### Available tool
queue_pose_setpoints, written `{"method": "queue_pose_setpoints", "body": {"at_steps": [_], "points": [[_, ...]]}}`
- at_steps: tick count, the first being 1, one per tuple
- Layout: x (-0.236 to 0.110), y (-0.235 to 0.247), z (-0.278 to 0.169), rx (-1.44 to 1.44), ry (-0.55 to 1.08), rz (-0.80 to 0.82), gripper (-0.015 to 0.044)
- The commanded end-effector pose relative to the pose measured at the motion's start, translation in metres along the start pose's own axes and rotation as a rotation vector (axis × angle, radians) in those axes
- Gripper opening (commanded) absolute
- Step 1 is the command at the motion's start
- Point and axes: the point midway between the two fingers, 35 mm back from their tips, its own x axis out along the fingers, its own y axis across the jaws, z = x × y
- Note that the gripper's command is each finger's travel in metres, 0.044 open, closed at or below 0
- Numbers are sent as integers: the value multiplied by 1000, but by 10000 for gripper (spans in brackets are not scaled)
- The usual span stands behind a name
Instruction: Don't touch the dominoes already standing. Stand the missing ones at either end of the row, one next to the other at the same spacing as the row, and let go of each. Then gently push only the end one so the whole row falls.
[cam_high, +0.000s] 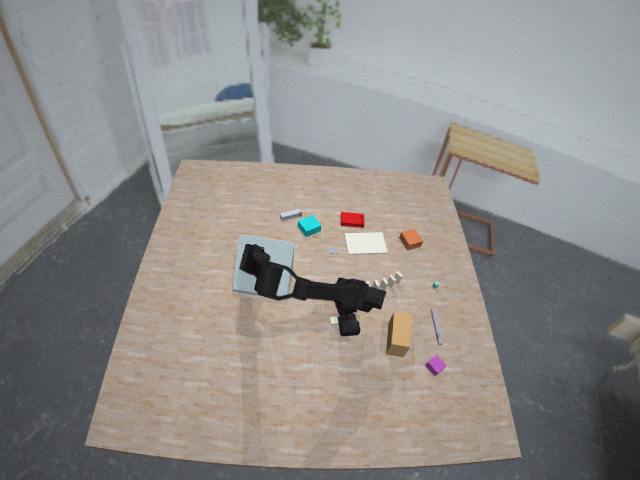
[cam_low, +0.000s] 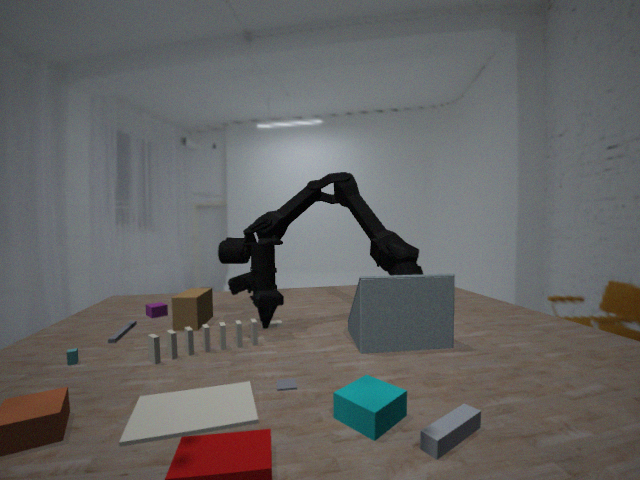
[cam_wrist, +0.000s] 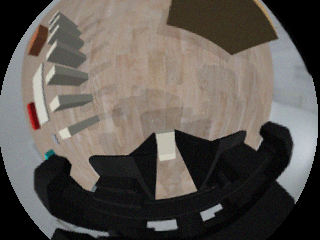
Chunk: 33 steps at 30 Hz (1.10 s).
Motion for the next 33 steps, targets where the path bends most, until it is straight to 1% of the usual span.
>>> {"method": "queue_pose_setpoints", "body": {"at_steps": [1, 4, 5, 16, 18, 24, 26, 30, 33], "points": [[0, 0, 0, -1, -1, -1, 107], [-2, 0, 0, -1, -1, -1, 107], [-8, 0, 1, -1, -1, 0, 107], [-143, 2, 9, -2, -2, 7, 107], [-158, 2, 10, -2, -2, 8, 107], [-160, 0, 9, -4, -2, 8, 107], [-160, -16, -4, -22, -2, 9, 107], [-159, -57, -48, -74, 0, 6, 107], [-159, -62, -56, -83, 0, 4, 107]]}}
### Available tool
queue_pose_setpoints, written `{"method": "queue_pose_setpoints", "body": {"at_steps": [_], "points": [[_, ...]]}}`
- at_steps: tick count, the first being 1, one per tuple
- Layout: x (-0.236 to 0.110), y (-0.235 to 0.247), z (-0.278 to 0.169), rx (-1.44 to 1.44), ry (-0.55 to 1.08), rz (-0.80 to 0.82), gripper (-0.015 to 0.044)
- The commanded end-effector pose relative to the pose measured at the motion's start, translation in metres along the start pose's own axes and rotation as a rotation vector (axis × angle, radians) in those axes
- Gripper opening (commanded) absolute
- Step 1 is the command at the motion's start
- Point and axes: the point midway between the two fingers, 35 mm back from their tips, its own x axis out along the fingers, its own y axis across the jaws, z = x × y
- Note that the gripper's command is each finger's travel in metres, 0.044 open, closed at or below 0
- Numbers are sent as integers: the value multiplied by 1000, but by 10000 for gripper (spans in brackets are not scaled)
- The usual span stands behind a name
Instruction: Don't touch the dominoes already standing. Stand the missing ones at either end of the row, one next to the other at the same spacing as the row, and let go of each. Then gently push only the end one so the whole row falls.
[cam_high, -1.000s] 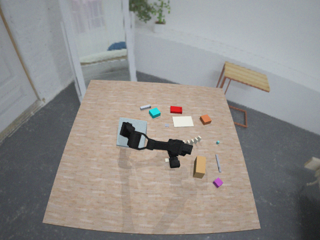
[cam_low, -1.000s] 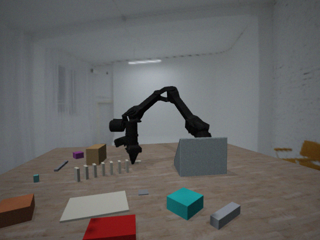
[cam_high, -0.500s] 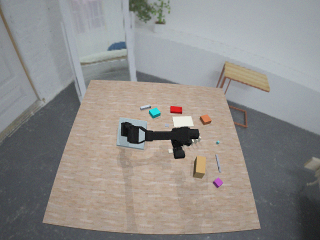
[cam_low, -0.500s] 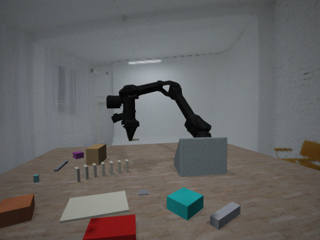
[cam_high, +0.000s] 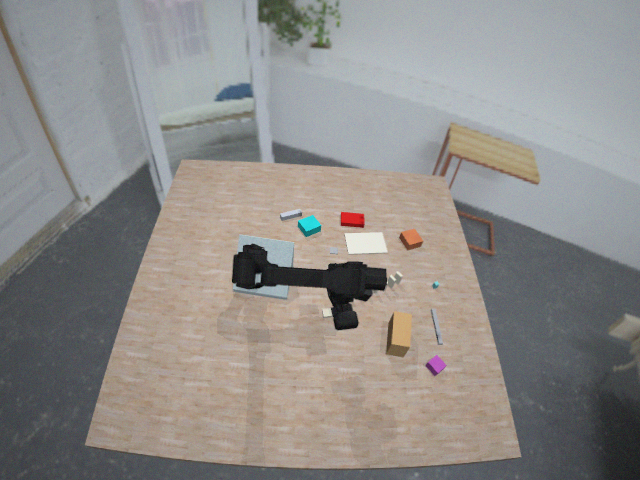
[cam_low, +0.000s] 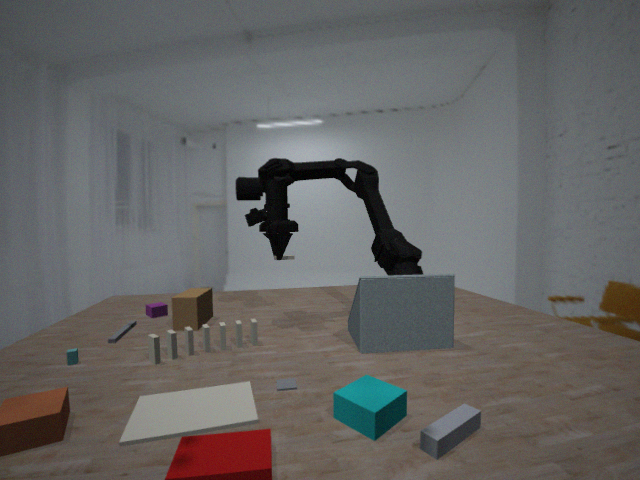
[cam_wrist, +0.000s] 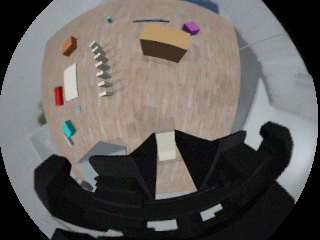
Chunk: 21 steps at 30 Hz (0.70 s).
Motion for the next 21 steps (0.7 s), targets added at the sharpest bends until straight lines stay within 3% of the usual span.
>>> {"method": "queue_pose_setpoints", "body": {"at_steps": [1, 7, 21], "points": [[-2, -6, -11, -26, -5, -4, 107], [1, -4, -11, -21, -11, 14, 107], [40, 18, -6, 71, -209, 321, 107]]}}
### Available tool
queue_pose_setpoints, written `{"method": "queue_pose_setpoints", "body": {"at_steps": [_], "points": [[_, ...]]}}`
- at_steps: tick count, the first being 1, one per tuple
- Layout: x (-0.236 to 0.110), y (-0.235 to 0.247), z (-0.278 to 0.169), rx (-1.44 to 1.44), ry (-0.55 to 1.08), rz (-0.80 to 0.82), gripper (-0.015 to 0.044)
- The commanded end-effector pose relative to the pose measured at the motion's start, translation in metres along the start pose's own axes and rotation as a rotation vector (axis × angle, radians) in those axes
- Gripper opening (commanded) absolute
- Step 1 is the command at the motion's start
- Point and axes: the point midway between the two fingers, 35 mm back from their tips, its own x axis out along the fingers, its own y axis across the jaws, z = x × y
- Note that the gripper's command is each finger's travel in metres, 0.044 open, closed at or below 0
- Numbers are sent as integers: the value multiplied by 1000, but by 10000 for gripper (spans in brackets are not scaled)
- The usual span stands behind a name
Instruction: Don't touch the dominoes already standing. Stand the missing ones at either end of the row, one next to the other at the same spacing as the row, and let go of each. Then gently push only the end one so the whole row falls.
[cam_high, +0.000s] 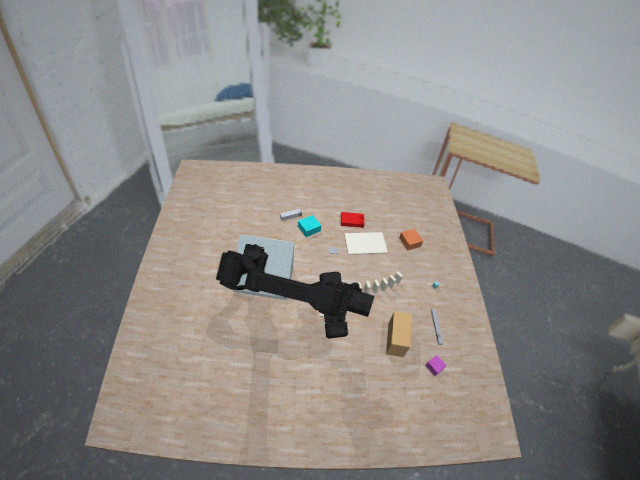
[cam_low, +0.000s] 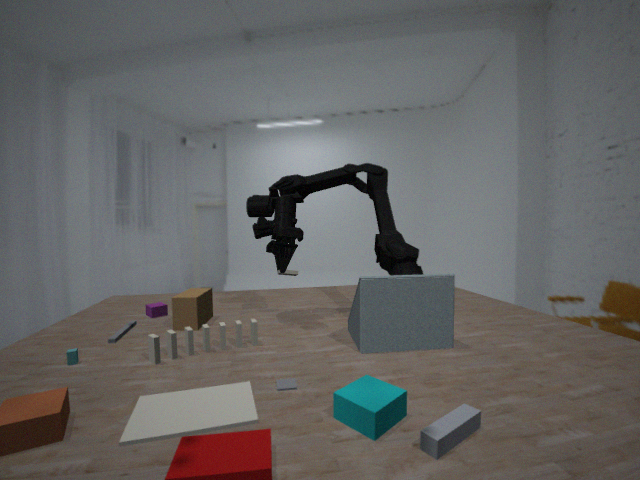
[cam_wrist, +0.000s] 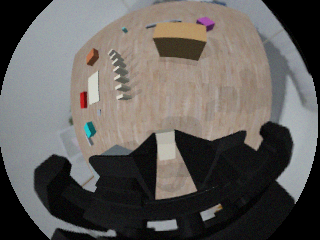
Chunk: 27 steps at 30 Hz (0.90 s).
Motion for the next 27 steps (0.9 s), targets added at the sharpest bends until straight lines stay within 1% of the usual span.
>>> {"method": "queue_pose_setpoints", "body": {"at_steps": [1, 8, 14, 20, 27], "points": [[8, 2, 1, 16, -74, 68, 107], [20, 3, 5, 40, -228, 167, 107], [26, 0, 8, 47, -378, 221, 107], [28, -5, 10, 42, -539, 244, 107], [25, -12, 9, 19, -730, 233, 107]]}}
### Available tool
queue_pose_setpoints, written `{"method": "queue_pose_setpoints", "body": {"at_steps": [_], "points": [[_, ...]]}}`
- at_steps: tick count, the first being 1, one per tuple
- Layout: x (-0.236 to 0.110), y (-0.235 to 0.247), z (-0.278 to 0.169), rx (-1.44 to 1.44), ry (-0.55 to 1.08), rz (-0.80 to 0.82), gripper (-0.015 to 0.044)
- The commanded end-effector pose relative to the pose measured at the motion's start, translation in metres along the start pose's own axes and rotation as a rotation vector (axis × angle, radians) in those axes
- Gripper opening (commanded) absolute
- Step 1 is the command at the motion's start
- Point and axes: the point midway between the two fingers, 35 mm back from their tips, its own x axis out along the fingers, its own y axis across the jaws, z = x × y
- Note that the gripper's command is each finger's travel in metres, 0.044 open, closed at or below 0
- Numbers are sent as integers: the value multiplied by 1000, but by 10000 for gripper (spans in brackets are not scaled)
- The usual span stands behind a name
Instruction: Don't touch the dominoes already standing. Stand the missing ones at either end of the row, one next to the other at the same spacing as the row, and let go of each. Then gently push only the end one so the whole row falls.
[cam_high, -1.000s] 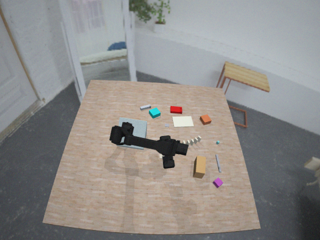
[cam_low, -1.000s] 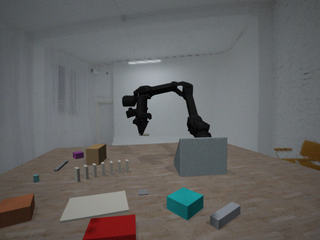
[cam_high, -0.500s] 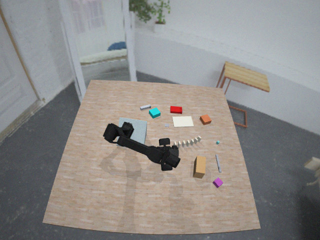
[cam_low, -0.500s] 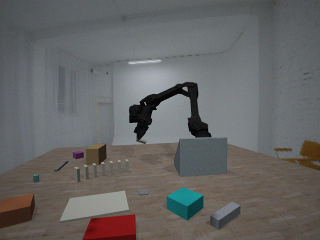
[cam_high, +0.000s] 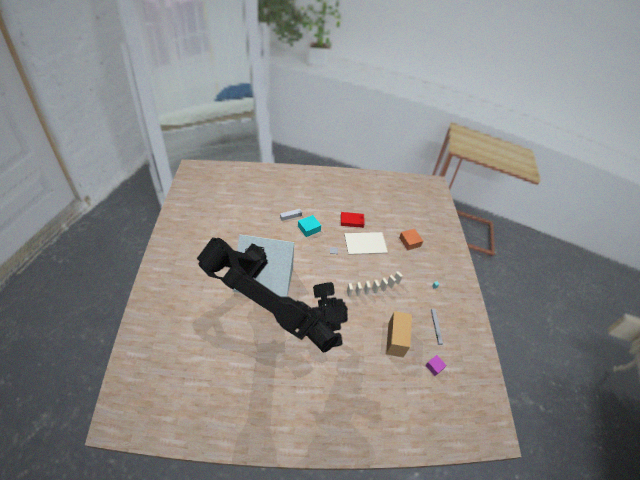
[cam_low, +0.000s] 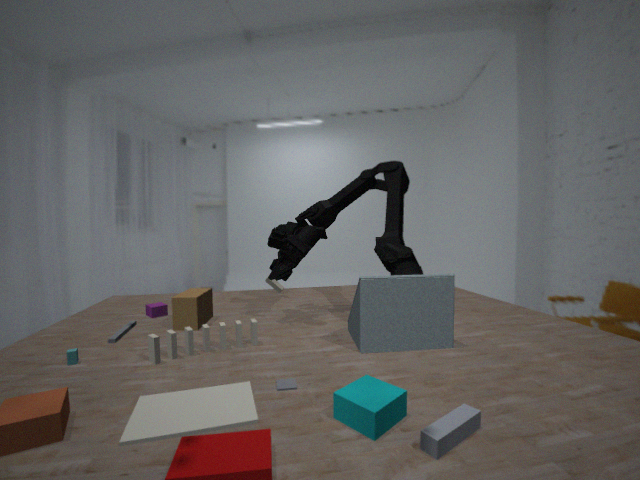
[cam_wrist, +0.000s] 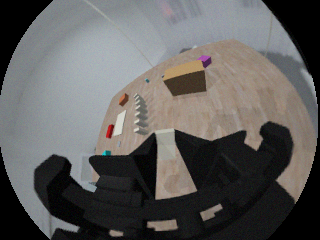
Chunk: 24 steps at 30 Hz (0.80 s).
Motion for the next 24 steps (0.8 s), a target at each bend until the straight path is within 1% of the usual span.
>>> {"method": "queue_pose_setpoints", "body": {"at_steps": [1, 12, 24], "points": [[-4, -3, 2, -35, -103, -3, 107], [-23, -10, 1, -174, -382, -57, 107], [-53, -5, -6, -407, -647, -172, 107]]}}
